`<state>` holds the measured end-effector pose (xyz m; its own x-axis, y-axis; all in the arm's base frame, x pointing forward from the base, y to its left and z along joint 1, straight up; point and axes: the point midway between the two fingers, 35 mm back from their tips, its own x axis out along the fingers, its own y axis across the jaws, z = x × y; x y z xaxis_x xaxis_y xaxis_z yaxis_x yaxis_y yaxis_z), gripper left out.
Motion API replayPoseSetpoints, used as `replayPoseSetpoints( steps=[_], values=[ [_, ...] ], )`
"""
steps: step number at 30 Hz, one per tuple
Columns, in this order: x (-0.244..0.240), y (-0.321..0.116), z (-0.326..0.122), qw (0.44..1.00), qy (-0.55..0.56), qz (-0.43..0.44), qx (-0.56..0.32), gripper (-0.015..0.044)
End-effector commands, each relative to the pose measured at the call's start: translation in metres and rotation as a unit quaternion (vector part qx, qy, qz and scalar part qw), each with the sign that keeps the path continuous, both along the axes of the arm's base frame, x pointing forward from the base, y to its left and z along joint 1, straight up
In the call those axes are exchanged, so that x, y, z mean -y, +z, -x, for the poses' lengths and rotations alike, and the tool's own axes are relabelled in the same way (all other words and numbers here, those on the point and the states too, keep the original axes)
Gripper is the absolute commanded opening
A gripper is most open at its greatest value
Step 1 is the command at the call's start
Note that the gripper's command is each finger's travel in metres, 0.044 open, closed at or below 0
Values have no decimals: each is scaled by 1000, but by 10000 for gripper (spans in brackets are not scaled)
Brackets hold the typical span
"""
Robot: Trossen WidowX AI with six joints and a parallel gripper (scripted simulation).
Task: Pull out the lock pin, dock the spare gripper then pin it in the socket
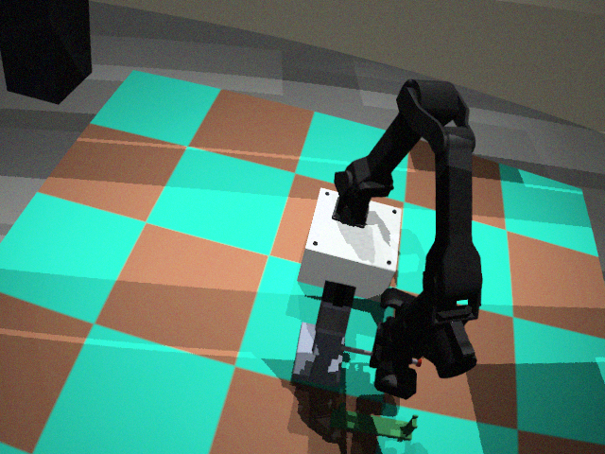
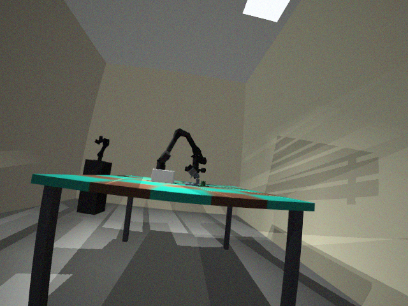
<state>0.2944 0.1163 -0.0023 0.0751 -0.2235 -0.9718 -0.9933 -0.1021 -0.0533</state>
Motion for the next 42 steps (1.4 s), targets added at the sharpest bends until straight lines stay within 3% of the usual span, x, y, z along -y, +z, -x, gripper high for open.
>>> replayPoseSetpoints(
  steps=[1, 42],
  values=[
    [3, -1, 2, 1000, 2, 3, -1, 0],
    [28, -2, -1, 1000, 2, 2, 10, 0]
  ],
)
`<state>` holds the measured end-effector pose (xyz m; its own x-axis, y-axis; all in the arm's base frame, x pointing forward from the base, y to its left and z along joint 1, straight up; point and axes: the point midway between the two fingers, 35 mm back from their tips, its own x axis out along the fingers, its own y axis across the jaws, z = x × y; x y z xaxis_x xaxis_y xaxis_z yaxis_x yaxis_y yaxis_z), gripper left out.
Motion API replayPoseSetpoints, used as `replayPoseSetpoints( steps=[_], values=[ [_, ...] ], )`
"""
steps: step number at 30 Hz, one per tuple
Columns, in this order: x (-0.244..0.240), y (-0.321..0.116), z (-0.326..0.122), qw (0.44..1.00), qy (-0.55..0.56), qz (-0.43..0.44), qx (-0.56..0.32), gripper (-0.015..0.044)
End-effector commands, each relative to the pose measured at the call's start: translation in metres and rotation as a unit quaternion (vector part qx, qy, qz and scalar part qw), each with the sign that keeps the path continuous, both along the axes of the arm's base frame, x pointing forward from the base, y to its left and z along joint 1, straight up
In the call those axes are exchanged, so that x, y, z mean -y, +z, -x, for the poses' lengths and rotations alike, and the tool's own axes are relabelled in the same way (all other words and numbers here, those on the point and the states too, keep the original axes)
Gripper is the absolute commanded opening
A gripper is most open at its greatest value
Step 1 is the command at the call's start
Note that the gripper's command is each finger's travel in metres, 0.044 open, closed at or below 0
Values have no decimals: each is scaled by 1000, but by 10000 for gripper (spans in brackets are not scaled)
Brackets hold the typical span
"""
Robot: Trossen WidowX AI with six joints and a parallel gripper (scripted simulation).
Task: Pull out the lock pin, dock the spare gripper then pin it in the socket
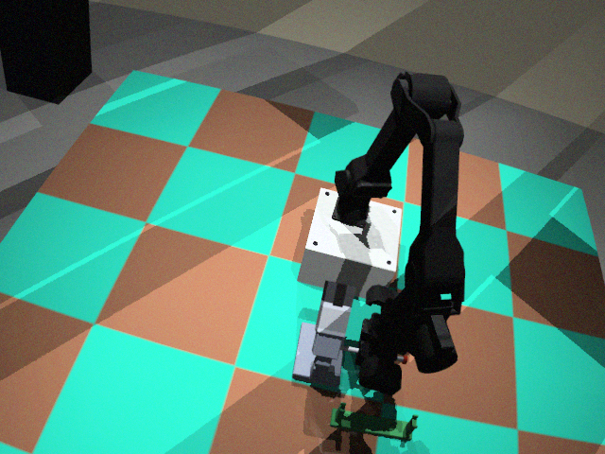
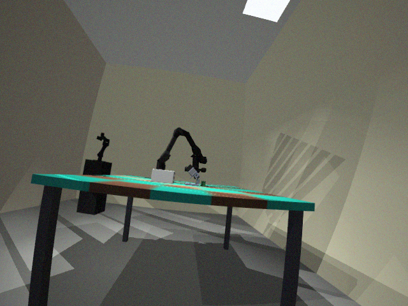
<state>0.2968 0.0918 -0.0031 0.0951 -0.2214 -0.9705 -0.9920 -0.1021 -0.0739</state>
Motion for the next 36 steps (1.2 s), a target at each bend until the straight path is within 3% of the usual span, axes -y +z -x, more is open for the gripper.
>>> replayPoseSetpoints(
  steps=[1, 23, 31, 36],
  values=[
    [4, -1, 1, 1000, 2, 3, 0, 0],
    [16, -1, -1, 1000, 2, 3, 3, 0],
    [14, 0, -2, 1000, 0, 0, 3, 200],
    [13, 0, -1, 1000, 0, 0, 3, 200]
  ],
)
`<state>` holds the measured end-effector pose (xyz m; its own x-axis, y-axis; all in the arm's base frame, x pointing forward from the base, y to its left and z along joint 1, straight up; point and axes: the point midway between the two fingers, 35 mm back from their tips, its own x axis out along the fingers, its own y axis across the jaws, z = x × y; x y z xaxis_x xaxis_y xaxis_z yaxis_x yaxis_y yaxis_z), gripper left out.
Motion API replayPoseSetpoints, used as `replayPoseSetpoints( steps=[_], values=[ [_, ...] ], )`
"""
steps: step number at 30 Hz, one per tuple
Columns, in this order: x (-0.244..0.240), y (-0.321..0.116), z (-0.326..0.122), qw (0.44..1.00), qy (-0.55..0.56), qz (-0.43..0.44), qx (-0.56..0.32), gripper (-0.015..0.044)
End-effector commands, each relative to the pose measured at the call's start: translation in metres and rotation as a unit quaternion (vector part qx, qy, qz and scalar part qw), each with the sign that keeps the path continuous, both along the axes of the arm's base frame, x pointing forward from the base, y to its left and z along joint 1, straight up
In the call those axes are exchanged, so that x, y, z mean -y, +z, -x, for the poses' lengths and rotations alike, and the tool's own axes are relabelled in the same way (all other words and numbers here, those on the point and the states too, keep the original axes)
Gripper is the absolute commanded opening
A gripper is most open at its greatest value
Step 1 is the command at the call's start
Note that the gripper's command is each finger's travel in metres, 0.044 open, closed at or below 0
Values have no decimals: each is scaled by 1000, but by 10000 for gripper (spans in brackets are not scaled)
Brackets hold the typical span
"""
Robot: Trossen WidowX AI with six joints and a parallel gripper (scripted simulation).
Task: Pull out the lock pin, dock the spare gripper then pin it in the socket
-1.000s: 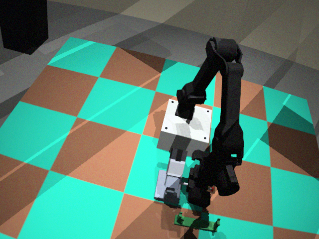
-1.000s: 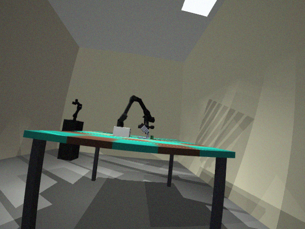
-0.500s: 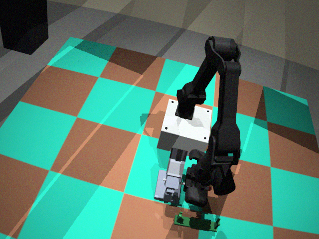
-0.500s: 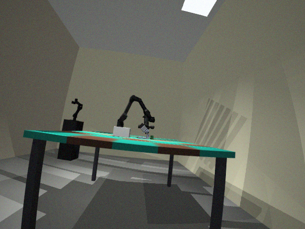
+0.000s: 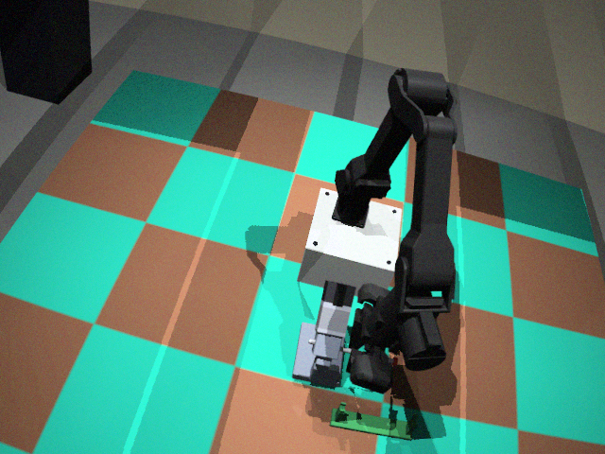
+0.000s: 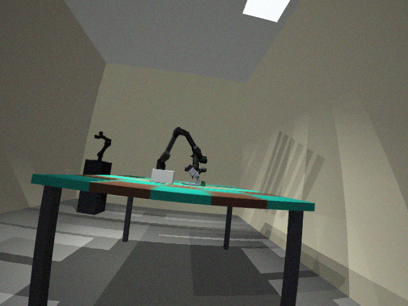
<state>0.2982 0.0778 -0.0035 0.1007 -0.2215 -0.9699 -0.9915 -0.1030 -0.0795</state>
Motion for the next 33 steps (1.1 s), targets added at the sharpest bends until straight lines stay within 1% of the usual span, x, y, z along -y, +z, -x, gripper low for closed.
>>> replayPoseSetpoints(
  steps=[1, 33],
  values=[
    [-2, 2, 0, 1000, 0, 0, 0, 200],
    [-49, 60, 24, 999, 12, 15, -27, 200]
  ],
)
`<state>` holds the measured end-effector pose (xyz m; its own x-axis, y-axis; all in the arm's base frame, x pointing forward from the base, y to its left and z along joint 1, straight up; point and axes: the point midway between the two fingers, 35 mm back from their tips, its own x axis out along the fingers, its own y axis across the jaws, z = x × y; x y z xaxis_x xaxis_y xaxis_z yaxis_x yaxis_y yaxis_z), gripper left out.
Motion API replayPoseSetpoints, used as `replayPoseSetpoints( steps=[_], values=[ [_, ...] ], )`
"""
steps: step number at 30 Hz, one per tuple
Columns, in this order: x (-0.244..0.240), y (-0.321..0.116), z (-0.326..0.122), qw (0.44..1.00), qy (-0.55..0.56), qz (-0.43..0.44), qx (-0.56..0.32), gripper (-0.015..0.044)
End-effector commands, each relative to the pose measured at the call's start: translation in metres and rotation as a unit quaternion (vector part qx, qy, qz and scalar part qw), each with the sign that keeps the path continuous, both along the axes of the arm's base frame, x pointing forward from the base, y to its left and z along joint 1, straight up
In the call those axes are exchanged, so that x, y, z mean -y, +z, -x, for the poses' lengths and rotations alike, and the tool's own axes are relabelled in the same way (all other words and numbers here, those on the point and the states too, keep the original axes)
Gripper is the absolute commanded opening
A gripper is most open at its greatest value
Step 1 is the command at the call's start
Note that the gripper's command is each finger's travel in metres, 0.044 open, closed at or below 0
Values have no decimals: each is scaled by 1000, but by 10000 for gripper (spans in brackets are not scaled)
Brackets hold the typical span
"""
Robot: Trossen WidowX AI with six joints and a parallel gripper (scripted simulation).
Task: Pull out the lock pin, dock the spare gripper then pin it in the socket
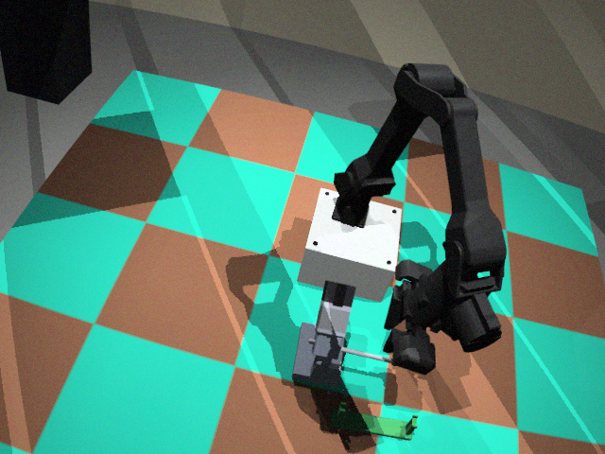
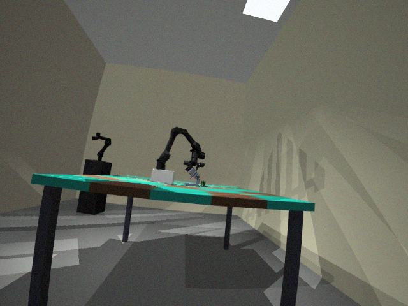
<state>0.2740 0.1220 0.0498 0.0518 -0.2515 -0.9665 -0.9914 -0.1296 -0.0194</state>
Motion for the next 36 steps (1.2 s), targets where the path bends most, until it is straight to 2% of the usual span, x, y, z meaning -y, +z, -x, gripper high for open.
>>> replayPoseSetpoints(
  steps=[1, 11, 20, 36],
  values=[
    [-6, 8, 0, 1000, 0, -1, 1, 200],
    [-21, 27, 7, 1000, 4, 5, -5, 200],
    [-16, 21, 7, 1000, 5, 7, -6, 436],
    [-16, 21, 7, 1000, 5, 7, -6, 440]
  ],
)
